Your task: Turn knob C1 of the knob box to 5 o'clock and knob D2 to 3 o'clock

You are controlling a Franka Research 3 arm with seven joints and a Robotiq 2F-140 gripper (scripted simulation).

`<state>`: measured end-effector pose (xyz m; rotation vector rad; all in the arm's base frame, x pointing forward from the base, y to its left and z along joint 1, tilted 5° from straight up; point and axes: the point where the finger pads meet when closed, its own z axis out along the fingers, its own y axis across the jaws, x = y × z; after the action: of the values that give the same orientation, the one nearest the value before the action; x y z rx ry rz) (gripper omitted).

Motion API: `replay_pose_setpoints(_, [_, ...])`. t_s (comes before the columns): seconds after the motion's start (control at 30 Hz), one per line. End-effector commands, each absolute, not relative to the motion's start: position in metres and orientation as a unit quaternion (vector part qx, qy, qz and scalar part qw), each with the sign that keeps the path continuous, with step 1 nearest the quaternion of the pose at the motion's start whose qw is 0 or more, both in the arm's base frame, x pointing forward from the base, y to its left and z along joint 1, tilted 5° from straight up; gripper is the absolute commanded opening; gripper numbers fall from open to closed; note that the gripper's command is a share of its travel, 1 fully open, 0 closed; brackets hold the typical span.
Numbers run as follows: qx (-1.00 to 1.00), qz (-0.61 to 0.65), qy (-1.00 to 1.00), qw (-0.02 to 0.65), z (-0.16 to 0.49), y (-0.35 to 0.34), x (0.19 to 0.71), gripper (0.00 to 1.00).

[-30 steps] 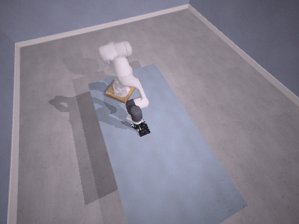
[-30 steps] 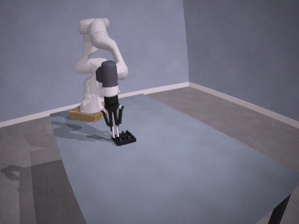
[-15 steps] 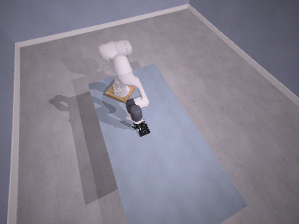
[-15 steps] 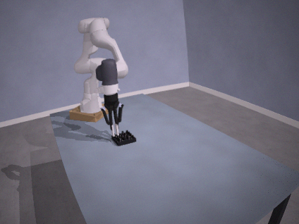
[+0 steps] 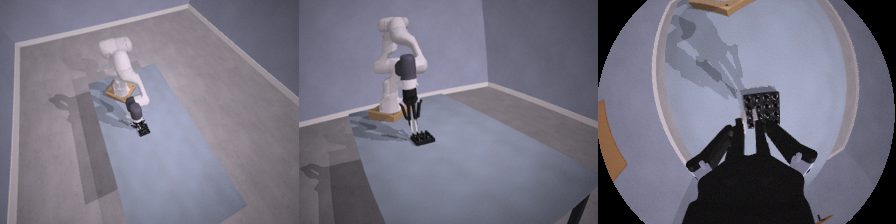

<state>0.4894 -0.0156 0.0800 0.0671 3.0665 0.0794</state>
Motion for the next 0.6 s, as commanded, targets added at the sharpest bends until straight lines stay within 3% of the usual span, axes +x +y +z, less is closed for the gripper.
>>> replay_pose_setpoints(0.0, [0.017, 0.027, 0.999, 0.032, 0.0807, -0.0146, 0.4871, 0.12])
replay_pose_setpoints(0.3, [0.017, 0.027, 0.999, 0.032, 0.0807, -0.0146, 0.4871, 0.12])
replay_pose_setpoints(0.33, [0.017, 0.027, 0.999, 0.032, 0.0807, -0.0146, 0.4871, 1.0])
replay_pose_setpoints(0.57, [0.017, 0.027, 0.999, 0.032, 0.0843, -0.0148, 0.4869, 1.0])
